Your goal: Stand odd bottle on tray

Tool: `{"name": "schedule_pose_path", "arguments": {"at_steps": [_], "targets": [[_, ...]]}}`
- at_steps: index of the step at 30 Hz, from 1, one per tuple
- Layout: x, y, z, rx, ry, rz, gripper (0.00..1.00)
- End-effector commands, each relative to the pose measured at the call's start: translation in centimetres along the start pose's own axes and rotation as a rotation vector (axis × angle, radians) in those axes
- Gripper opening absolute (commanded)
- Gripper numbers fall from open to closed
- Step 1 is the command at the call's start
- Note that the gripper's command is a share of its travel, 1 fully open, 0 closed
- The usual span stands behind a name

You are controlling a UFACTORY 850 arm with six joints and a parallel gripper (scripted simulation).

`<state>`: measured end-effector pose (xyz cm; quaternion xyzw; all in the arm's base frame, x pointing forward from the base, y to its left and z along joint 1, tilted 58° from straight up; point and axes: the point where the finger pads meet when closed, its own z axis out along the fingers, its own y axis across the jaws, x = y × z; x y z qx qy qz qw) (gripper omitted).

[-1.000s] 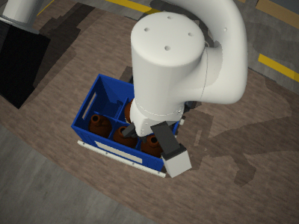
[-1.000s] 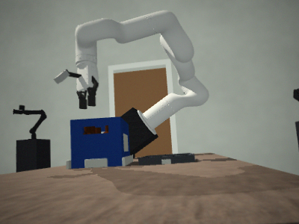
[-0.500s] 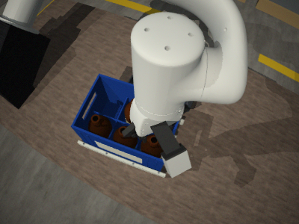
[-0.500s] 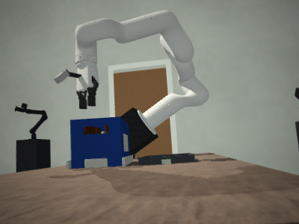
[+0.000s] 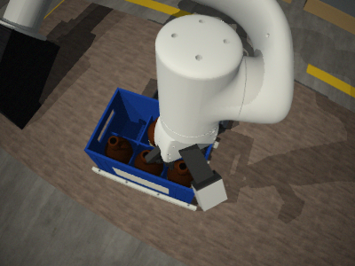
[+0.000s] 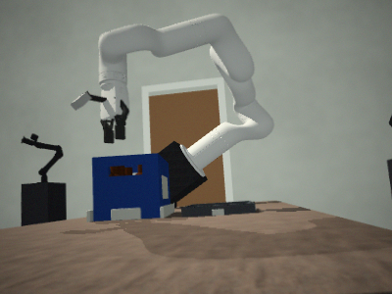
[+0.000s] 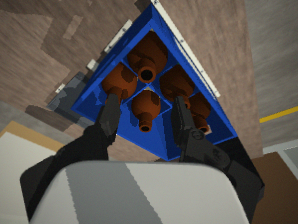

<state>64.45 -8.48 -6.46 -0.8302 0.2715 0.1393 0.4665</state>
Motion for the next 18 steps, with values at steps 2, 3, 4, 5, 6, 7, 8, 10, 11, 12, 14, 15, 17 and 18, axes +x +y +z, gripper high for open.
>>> {"name": "schedule_pose_path", "arguments": {"at_steps": [2,3,4,5,6,7,8,10,11,12,14,15,17,18], "targets": [[0.0,0.0,0.0,0.0,0.002,-0.001,0.65],[0.0,0.0,0.0,0.0,0.002,-0.001,0.65],[0.0,0.0,0.1,0.0,0.002,-0.001,0.65],[0.1,0.0,0.1,0.0,0.002,-0.001,0.65],[0.1,0.0,0.2,0.0,0.002,-0.001,0.65],[0.1,0.0,0.2,0.0,0.002,-0.001,0.65],[0.1,0.0,0.3,0.0,0.002,-0.001,0.65],[0.1,0.0,0.5,0.0,0.002,-0.001,0.65],[0.1,0.0,0.6,0.0,0.002,-0.001,0.65],[0.1,0.0,0.7,0.0,0.002,-0.001,0.65],[0.1,0.0,0.9,0.0,0.002,-0.001,0.65],[0.1,0.0,1.0,0.0,0.002,-0.001,0.65],[0.1,0.0,1.1,0.0,0.002,-0.001,0.65],[0.1,0.0,1.1,0.0,0.002,-0.001,0.65]]}}
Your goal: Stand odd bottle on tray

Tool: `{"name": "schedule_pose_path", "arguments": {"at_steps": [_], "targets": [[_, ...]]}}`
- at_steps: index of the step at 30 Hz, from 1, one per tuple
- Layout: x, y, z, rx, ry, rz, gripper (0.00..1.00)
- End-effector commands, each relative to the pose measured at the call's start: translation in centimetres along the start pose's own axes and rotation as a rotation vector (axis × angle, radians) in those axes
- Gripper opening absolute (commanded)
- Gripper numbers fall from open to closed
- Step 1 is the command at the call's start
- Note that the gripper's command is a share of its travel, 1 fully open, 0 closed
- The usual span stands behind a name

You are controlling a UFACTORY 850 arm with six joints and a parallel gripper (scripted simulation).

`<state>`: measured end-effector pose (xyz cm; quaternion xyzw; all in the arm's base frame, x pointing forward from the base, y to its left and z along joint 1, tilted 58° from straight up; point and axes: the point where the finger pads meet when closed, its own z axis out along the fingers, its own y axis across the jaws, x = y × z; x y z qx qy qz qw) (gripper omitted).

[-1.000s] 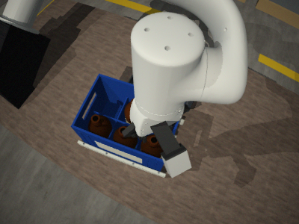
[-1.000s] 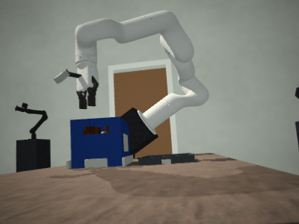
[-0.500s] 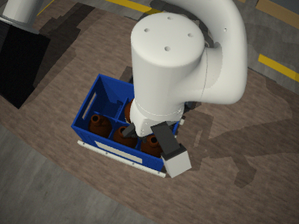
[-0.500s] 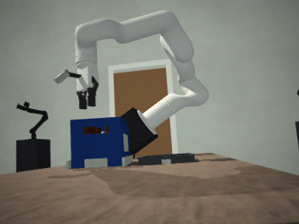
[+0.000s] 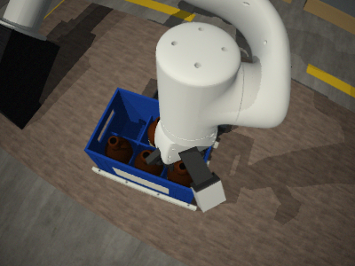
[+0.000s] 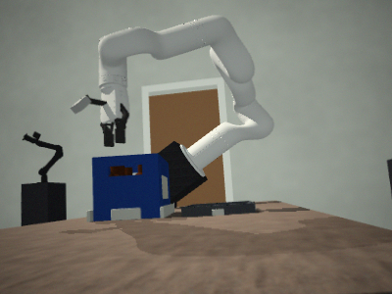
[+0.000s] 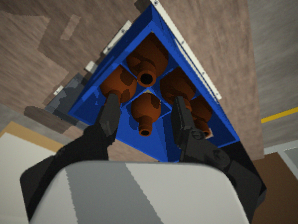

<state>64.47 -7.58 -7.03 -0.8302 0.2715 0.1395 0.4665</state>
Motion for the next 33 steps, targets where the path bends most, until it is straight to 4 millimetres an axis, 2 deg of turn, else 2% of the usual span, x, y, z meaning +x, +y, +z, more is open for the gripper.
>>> {"name": "schedule_pose_path", "arguments": {"at_steps": [1,15,33], "targets": [[0.1,0.0,0.2,0.0,0.002,-0.001,0.65],[0.1,0.0,2.0,0.0,0.002,-0.001,0.65],[0.1,0.0,3.1,0.0,0.002,-0.001,0.65]]}}
